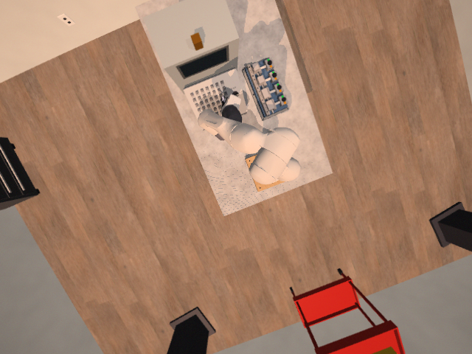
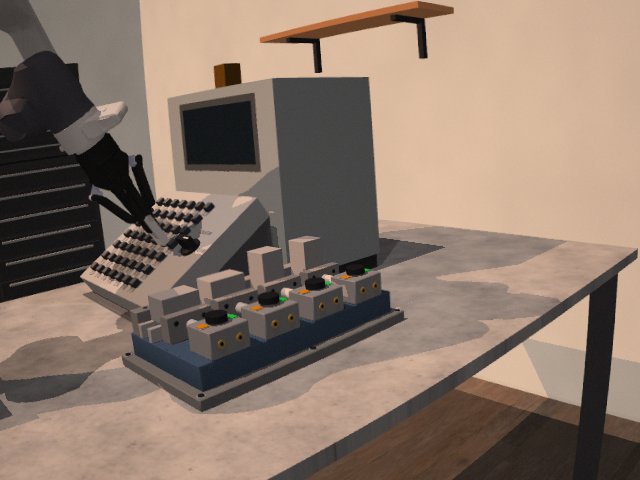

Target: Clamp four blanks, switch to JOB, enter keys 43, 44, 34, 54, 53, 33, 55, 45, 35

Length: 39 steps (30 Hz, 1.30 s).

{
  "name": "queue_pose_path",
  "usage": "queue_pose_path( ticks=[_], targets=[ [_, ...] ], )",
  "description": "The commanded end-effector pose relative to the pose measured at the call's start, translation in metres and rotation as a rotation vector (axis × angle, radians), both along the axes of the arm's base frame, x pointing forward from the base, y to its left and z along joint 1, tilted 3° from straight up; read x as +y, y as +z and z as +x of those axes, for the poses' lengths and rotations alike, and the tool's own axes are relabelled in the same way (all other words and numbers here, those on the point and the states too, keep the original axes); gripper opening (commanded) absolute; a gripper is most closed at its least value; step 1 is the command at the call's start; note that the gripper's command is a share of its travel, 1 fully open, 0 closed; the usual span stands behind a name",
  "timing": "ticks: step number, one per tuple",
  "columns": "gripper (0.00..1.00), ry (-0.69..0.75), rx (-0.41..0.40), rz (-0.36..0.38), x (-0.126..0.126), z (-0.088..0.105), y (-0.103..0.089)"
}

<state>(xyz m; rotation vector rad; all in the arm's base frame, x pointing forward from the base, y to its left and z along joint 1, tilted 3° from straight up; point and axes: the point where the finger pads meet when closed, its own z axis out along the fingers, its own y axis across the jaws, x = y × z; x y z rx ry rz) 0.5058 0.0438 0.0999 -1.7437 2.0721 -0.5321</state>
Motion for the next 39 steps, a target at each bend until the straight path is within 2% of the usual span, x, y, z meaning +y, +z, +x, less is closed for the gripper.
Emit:
queue_pose_path(
  ticks=[1, 18, 39],
  targets=[
    [0.0, -0.025, -0.014, 0.012, -0.002, 0.0, 0.0],
    [0.0, -0.025, -0.014, 0.012, -0.002, -0.002, 0.004],
    [0.0, -0.025, -0.014, 0.012, 0.0, -0.019, 0.03]
  ],
)
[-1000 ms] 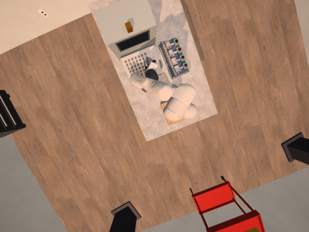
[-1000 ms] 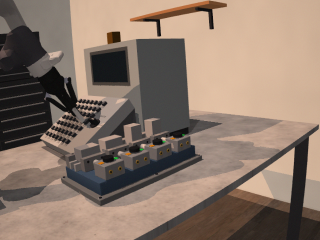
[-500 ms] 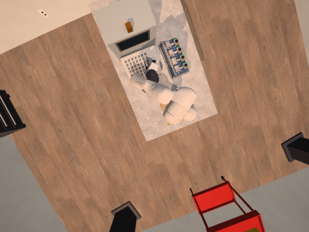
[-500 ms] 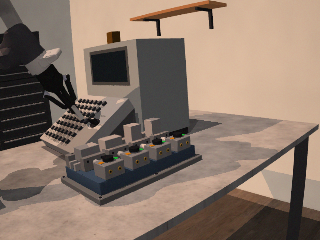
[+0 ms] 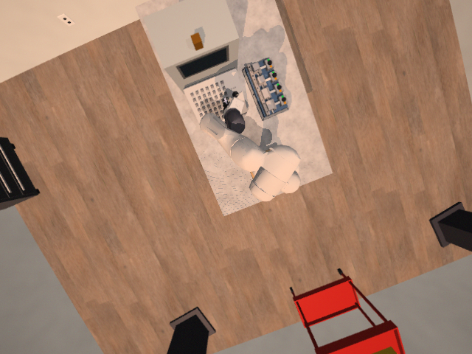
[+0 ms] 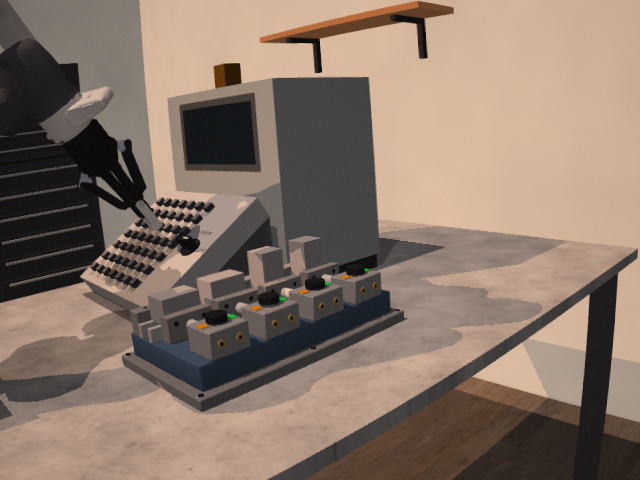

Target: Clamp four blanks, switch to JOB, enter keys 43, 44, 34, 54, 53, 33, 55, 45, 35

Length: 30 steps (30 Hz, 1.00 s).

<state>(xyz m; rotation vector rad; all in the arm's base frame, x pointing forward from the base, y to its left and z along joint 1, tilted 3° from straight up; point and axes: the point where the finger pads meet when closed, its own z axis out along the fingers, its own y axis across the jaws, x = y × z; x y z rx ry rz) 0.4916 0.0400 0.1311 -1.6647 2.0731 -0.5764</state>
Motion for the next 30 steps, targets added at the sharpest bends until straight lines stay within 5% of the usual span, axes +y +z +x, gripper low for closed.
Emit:
queue_pose_path(
  ticks=[1, 30],
  targets=[
    [0.0, 0.017, 0.042, 0.003, 0.003, -0.005, -0.001],
    [0.0, 0.017, 0.042, 0.003, -0.003, 0.025, 0.015]
  ],
)
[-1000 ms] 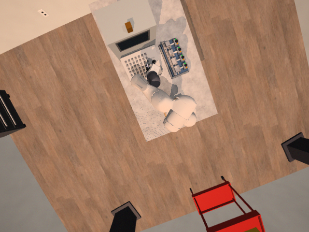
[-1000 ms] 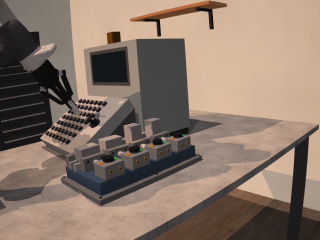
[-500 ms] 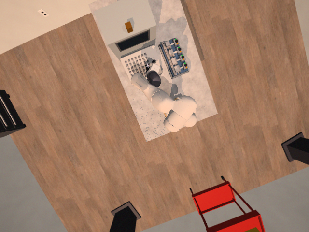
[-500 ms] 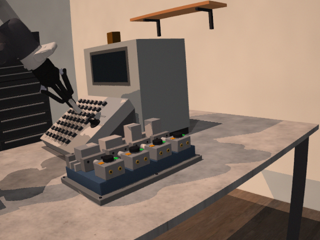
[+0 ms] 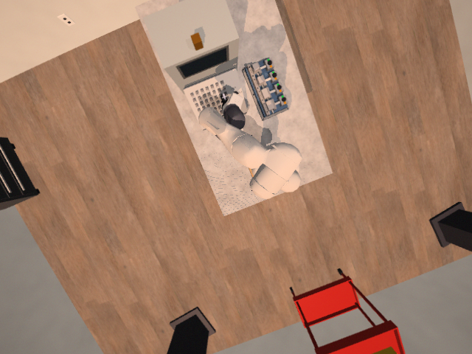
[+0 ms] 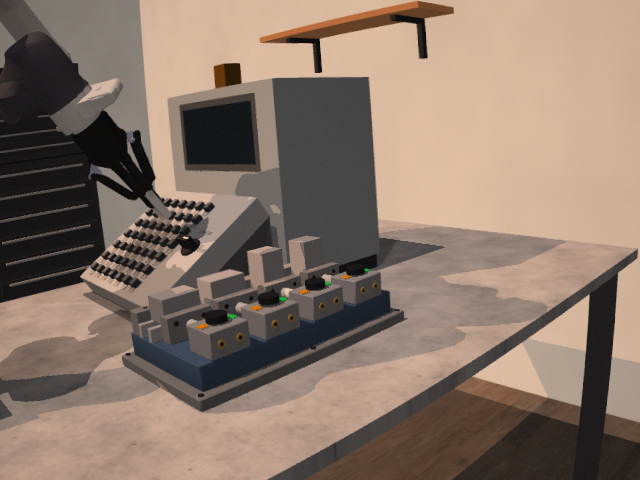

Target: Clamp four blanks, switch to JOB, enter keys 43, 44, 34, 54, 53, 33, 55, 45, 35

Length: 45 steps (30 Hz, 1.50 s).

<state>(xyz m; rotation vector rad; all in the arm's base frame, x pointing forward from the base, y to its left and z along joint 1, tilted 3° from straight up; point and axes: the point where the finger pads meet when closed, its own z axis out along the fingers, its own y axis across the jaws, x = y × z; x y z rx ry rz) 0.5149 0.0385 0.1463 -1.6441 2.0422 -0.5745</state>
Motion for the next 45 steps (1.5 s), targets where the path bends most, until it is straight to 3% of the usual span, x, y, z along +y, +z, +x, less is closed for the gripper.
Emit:
queue_pose_path(
  ticks=[1, 16, 45],
  targets=[
    [0.0, 0.008, 0.072, -0.016, -0.001, 0.002, -0.001],
    [0.0, 0.008, 0.072, -0.016, -0.002, 0.011, -0.016],
    [0.0, 0.008, 0.072, -0.016, -0.002, 0.012, -0.017]
  ],
)
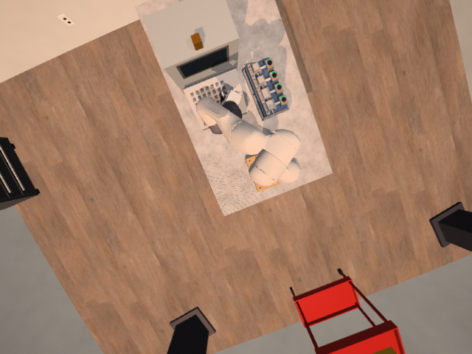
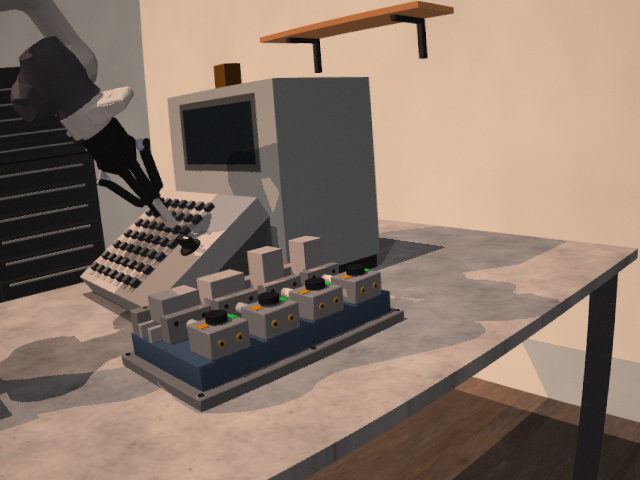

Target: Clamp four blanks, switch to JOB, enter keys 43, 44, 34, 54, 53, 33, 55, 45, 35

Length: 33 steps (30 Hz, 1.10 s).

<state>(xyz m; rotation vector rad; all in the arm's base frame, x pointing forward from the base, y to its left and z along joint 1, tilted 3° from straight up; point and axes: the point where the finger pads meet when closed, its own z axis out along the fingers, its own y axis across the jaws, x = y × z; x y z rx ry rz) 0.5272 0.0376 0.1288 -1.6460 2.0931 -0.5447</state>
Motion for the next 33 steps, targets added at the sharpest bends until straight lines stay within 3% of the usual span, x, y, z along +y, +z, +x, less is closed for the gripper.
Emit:
queue_pose_path(
  ticks=[1, 33],
  targets=[
    [0.0, 0.031, 0.029, -0.02, -0.001, 0.0, 0.0],
    [0.0, 0.031, 0.029, -0.02, -0.002, 0.007, -0.011]
  ],
)
